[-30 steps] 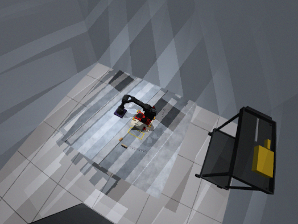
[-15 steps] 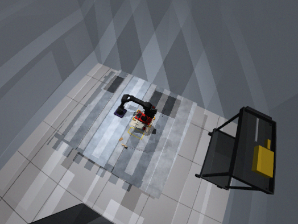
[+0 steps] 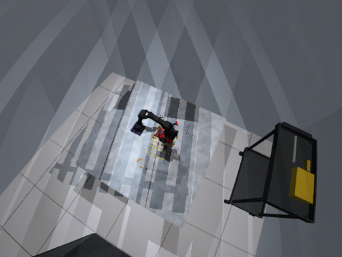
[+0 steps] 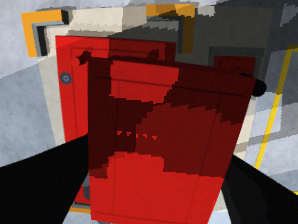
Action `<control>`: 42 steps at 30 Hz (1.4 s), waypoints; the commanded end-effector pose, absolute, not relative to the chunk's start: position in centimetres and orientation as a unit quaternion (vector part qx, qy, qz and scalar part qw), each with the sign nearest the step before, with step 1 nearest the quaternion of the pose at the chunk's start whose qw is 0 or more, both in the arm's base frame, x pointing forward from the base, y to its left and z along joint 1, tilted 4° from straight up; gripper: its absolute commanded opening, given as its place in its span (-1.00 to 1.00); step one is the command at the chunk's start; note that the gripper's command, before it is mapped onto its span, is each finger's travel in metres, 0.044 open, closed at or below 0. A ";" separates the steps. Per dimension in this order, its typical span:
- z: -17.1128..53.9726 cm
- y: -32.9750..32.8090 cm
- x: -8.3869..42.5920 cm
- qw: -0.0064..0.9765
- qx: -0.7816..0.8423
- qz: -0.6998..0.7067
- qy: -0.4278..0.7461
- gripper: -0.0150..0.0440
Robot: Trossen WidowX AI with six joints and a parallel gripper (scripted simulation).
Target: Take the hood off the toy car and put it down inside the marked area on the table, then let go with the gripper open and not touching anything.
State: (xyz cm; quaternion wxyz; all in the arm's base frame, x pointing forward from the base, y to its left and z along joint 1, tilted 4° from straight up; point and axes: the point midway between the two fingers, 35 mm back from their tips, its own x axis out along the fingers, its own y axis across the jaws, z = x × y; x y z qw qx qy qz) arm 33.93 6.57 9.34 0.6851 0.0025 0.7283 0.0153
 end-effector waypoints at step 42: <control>9.7 -10.2 32.2 0.691 -0.018 0.025 0.722 -0.49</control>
